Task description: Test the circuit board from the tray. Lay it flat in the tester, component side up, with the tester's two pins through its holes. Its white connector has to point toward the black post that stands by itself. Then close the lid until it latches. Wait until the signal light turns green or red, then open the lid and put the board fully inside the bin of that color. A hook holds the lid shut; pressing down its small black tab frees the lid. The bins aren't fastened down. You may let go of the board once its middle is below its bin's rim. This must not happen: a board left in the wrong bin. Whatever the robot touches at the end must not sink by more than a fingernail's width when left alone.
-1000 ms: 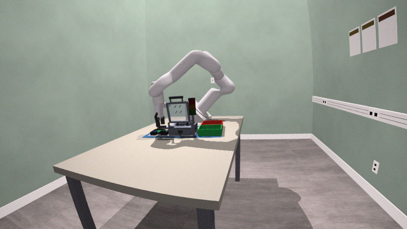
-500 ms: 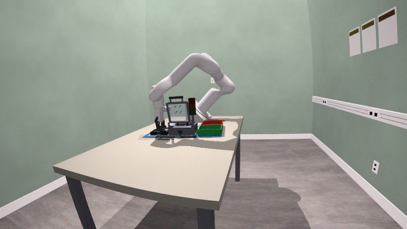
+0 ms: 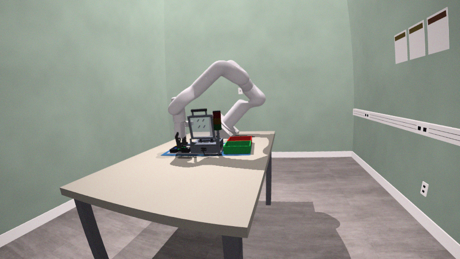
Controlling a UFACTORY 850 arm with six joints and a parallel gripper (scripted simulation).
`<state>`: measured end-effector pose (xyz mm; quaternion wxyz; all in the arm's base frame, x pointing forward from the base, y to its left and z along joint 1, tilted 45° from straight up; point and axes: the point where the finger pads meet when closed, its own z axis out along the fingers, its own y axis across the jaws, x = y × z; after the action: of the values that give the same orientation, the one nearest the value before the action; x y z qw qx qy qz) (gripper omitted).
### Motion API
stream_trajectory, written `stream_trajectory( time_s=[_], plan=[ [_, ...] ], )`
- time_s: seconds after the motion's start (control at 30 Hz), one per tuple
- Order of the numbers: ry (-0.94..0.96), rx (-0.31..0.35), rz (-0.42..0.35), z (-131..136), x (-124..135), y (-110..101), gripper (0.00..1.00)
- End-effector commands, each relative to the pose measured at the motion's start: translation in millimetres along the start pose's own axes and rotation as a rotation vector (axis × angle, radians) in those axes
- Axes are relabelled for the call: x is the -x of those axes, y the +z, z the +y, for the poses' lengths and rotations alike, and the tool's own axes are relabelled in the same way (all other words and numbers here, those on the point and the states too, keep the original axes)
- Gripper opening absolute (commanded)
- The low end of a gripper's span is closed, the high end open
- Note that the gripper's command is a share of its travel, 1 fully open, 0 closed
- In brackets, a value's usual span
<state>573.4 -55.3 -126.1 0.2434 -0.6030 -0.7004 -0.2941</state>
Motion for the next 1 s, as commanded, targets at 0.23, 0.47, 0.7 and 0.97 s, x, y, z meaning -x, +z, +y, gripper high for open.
stream_trajectory(
  time_s=[0.23,0.47,0.7,0.97],
  plan=[
    [-0.001,0.002,-0.001,0.8,0.3,4.7,1.0],
    [-0.001,0.002,-0.001,0.8,0.3,11.5,1.0],
    [-0.001,0.002,-0.001,0.9,0.3,13.9,1.0],
    [-0.001,0.002,-0.001,0.9,0.3,13.9,1.0]
  ],
)
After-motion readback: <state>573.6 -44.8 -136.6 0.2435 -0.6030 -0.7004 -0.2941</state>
